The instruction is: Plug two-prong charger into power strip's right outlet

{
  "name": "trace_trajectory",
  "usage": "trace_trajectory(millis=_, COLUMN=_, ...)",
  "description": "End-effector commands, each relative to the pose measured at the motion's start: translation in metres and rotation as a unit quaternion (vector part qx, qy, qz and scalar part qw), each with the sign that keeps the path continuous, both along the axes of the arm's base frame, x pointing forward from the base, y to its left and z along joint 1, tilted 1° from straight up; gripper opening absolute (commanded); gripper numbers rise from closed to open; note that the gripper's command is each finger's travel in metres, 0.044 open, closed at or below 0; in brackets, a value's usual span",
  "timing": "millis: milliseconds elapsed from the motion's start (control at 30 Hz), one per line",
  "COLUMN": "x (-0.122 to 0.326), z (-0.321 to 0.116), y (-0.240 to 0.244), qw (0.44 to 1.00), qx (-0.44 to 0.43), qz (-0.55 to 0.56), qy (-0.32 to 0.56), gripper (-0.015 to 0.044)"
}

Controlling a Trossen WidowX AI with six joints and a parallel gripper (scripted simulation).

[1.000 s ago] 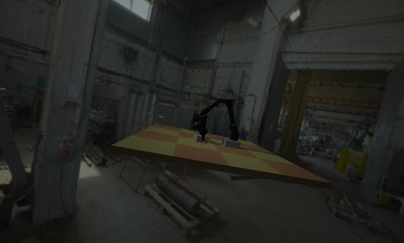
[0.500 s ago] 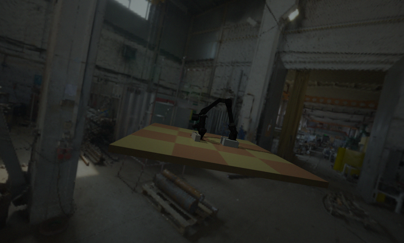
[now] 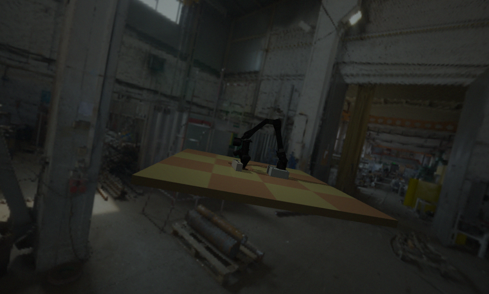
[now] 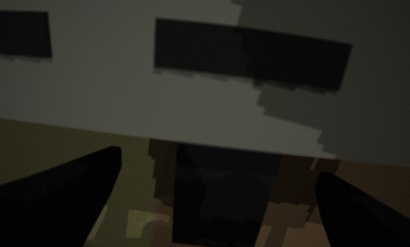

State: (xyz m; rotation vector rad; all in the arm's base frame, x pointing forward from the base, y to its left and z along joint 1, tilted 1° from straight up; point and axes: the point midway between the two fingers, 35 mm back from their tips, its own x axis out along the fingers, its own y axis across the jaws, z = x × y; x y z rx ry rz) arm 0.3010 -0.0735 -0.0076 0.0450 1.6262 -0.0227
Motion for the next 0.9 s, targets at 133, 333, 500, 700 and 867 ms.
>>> trace_trajectory(millis=133, x=-0.005, z=0.0, y=0.001, qw=1.0, qx=0.002, qz=0.003, qy=0.0, gripper=0.044)
trace_trajectory(millis=333, x=-0.012, z=0.0, y=0.001, qw=1.0, qx=0.002, qz=0.003, qy=0.001, gripper=0.044)
trace_trajectory(millis=500, x=-0.018, z=0.0, y=0.001, qw=1.0, qx=0.002, qz=0.003, qy=0.001, gripper=0.044)
trace_trajectory(millis=700, x=-0.025, z=0.0, y=0.001, qw=1.0, qx=0.002, qz=0.003, qy=0.001, gripper=0.044)
trace_trajectory(millis=867, x=-0.031, z=0.0, y=0.001, qw=1.0, qx=0.002, qz=0.003, qy=0.001, gripper=0.044)
